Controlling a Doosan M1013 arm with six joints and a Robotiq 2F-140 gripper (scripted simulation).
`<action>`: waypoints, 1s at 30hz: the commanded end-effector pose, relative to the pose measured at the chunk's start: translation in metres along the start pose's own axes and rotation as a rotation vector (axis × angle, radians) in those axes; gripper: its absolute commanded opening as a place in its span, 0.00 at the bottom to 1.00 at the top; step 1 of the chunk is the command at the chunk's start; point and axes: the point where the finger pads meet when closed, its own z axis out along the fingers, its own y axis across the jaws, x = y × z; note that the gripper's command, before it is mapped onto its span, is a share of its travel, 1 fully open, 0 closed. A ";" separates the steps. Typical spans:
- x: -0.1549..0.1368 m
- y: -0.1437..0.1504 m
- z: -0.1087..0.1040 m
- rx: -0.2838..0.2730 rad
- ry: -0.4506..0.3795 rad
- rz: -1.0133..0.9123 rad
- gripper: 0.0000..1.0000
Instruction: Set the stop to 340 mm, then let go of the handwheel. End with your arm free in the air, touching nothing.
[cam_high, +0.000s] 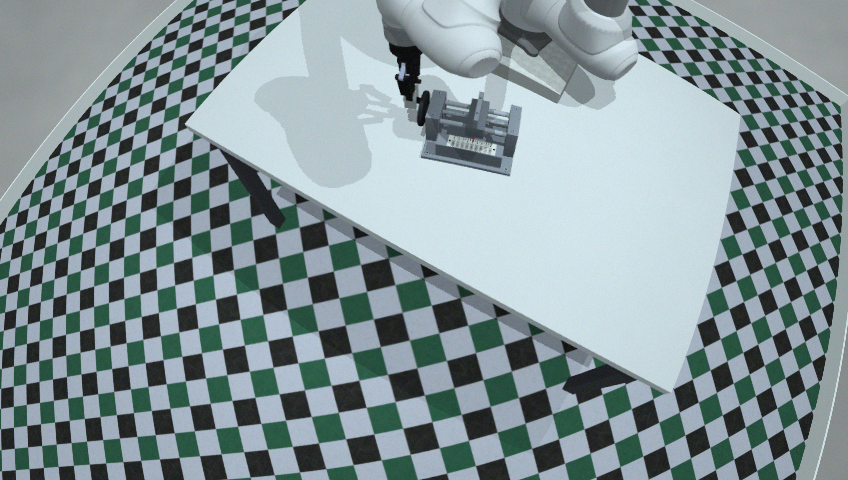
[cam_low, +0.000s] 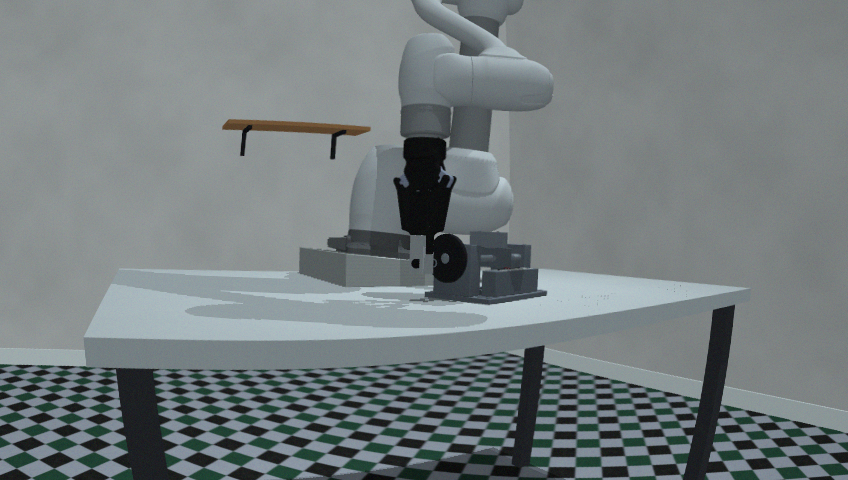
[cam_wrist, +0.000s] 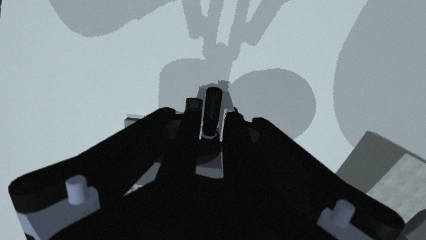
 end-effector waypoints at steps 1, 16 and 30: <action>0.000 -0.001 0.003 0.001 0.000 0.000 0.04; 0.000 -0.012 0.015 0.001 0.000 0.000 0.04; 0.000 -0.028 0.020 0.001 0.000 0.000 0.04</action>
